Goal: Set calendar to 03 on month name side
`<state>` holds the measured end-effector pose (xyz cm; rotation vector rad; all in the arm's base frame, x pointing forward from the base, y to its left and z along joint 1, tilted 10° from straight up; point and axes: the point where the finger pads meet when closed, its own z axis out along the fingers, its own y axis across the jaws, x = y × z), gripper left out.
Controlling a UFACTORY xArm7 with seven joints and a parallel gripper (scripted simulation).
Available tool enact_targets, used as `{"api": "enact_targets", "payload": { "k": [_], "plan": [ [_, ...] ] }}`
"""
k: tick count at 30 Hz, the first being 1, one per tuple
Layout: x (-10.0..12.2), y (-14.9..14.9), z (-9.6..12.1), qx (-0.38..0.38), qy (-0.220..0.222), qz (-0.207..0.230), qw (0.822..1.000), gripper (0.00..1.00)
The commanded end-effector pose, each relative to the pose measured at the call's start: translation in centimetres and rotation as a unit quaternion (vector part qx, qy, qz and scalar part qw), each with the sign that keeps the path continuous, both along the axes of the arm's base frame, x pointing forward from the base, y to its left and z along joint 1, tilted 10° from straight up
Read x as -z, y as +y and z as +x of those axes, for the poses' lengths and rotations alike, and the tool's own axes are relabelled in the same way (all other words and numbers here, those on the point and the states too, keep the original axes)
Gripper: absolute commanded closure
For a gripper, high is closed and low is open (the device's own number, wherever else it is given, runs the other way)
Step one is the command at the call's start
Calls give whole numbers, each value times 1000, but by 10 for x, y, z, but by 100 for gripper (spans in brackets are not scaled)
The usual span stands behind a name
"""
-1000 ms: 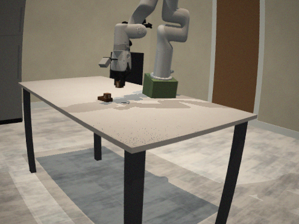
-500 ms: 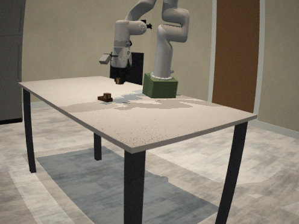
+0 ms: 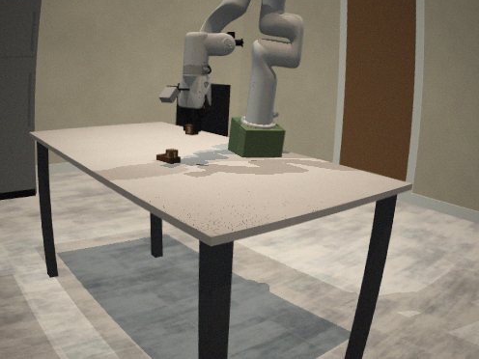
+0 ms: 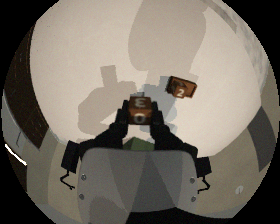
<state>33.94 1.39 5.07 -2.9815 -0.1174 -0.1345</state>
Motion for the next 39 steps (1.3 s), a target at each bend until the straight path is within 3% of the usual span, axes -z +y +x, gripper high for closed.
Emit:
{"api": "enact_targets", "payload": {
  "k": [1,6,9,20,23,25,27,29,35,39],
  "plan": [
    [-2,0,2,-37,-8,-3,999,73],
    [-5,0,3,-133,-25,-11,991,73],
    [-6,0,3,-145,-27,-13,989,73],
    [-10,0,4,-314,-56,-28,947,73],
    [-11,0,5,-371,-66,-34,926,73],
    [-11,0,5,-371,-66,-34,926,73],
    [-12,0,5,-423,-74,-39,902,73],
    [-12,0,5,-435,-76,-40,896,73],
    [-14,0,5,-518,-90,-48,849,73],
    [-14,0,5,-576,-99,-53,809,73]
  ]
}}
